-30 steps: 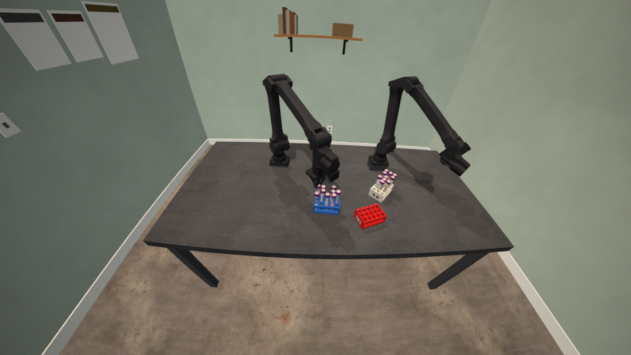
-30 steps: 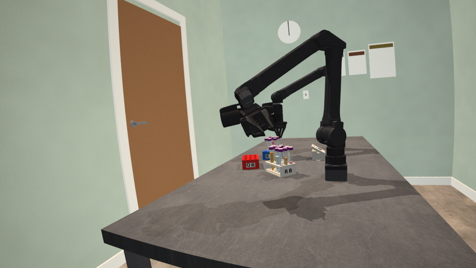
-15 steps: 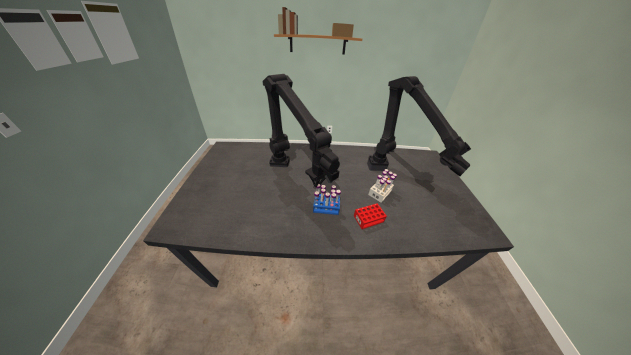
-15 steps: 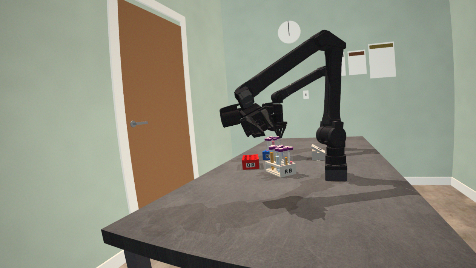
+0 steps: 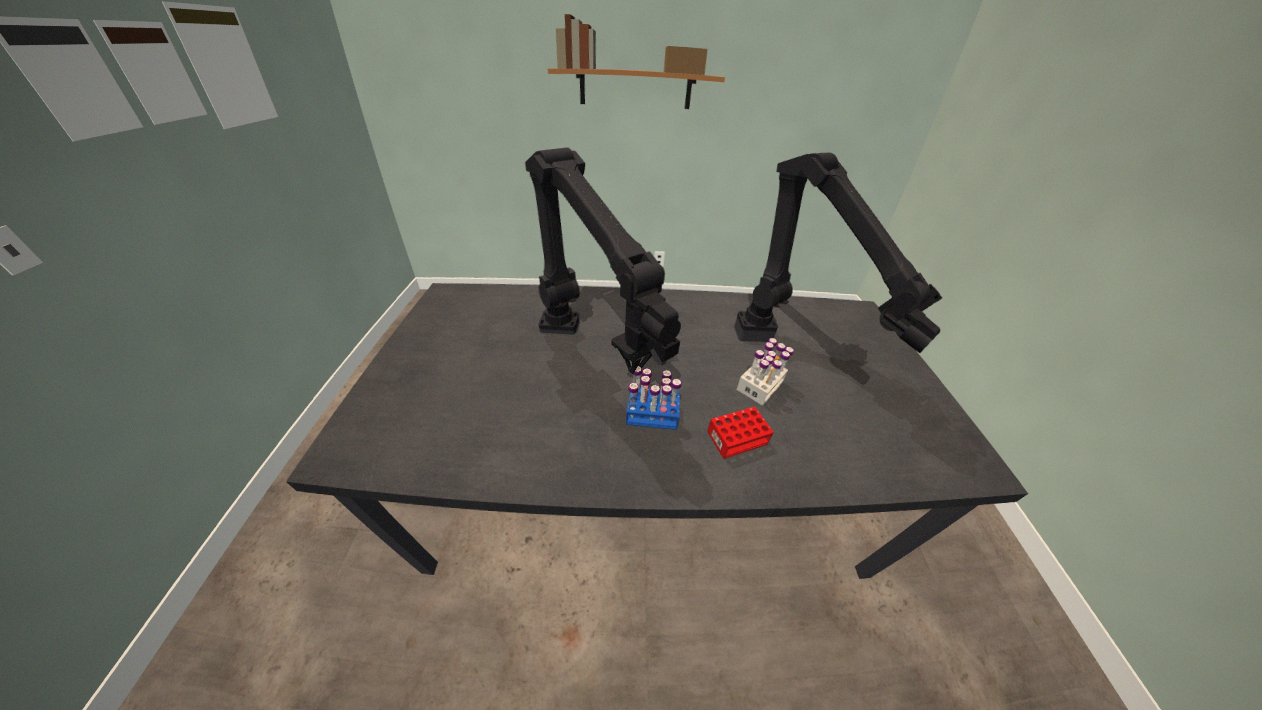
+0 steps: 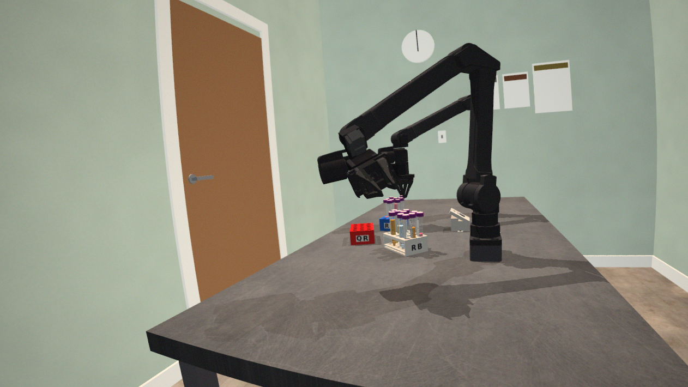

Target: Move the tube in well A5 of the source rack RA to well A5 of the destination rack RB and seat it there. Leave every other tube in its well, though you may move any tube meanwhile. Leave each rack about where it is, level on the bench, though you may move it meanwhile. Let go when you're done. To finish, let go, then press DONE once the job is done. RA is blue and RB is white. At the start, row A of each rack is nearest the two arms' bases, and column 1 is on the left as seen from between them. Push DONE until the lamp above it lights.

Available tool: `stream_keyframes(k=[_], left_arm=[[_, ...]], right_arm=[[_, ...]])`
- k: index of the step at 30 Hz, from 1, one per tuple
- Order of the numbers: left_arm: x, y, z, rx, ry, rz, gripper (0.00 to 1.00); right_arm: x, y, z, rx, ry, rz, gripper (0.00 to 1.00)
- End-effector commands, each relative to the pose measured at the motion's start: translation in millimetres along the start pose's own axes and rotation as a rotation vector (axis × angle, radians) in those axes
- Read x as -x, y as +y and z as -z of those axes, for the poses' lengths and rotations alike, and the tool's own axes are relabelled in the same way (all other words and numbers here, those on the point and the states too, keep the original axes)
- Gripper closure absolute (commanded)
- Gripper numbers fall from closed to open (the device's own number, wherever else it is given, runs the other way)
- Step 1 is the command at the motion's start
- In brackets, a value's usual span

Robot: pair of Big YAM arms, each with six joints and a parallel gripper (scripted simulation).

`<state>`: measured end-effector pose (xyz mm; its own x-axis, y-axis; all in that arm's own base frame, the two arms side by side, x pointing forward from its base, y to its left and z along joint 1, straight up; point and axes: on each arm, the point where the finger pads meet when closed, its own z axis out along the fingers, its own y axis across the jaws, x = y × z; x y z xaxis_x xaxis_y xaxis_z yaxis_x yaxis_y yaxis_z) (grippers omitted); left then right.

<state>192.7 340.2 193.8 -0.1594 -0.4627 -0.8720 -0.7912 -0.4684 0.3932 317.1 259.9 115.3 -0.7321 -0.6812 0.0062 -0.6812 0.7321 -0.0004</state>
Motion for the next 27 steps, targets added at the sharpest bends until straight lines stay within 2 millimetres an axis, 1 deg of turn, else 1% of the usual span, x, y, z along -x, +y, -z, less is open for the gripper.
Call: stream_keyframes(k=[1, 5, 14, 16, 27], left_arm=[[11.8, -3.6, 3.1, -0.008, -0.003, 0.029, 0.7], [11.8, -3.6, 3.1, -0.008, -0.003, 0.029, 0.7], [11.8, -3.6, 3.1, -0.008, -0.003, 0.029, 0.7], [11.8, -3.6, 3.1, -0.008, -0.003, 0.029, 0.7], [11.8, -3.6, 3.1, -0.008, -0.003, 0.029, 0.7]], right_arm=[[23.3, 2.2, 21.4, -0.001, -0.048, -0.002, 1.0], [23.0, 2.1, 26.6, -0.001, -0.056, -0.002, 1.0], [24.1, 2.0, 31.6, -0.001, -0.058, -0.002, 1.0], [23.4, 2.0, 41.3, -0.002, -0.076, -0.002, 1.0], [22.6, 2.0, 56.9, -0.002, -0.076, -0.002, 1.0]])
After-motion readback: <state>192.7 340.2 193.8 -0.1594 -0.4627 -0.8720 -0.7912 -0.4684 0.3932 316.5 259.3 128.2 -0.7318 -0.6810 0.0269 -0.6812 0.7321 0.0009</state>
